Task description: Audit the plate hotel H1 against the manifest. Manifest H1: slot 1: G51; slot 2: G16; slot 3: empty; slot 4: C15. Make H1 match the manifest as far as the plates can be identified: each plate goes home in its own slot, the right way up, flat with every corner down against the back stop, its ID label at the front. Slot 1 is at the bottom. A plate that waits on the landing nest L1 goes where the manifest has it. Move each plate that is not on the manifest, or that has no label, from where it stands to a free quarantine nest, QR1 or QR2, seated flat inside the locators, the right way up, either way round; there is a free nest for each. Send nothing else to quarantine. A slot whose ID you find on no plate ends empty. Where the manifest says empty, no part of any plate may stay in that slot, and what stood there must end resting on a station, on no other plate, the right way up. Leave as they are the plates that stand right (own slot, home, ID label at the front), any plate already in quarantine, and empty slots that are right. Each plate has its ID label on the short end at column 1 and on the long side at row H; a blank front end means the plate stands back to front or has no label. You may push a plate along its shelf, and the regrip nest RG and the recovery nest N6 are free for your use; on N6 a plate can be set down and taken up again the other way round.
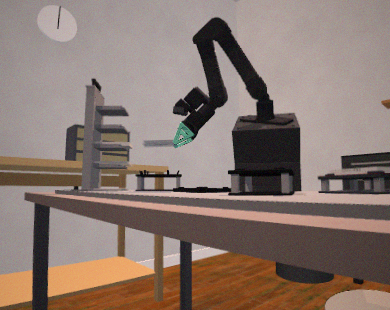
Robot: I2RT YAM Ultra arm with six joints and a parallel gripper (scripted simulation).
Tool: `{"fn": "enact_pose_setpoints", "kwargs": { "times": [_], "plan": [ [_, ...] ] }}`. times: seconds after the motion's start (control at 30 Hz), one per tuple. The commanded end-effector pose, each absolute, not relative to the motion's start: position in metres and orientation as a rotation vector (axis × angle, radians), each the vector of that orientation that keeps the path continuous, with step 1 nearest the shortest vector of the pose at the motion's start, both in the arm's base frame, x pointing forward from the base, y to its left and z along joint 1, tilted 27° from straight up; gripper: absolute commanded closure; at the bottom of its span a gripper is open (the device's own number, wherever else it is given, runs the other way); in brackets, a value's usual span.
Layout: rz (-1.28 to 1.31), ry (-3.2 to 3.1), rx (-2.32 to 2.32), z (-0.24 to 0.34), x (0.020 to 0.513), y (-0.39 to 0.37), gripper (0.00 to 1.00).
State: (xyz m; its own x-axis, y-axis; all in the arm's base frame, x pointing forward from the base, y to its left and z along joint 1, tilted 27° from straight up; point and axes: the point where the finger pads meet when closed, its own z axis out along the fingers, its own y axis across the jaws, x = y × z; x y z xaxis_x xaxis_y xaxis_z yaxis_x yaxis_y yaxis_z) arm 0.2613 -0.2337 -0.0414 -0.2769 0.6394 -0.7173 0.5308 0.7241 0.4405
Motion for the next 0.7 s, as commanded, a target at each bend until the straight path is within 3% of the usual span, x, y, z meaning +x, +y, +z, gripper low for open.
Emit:
{"fn": "enact_pose_setpoints", "kwargs": {
  "times": [0.0,0.67],
  "plan": [
    [0.102,1.918,0.875,-0.0334,0.2641,-0.2417,0.14],
    [0.102,1.918,0.875,-0.0414,0.2676,-0.2396,0.14]
  ]
}}
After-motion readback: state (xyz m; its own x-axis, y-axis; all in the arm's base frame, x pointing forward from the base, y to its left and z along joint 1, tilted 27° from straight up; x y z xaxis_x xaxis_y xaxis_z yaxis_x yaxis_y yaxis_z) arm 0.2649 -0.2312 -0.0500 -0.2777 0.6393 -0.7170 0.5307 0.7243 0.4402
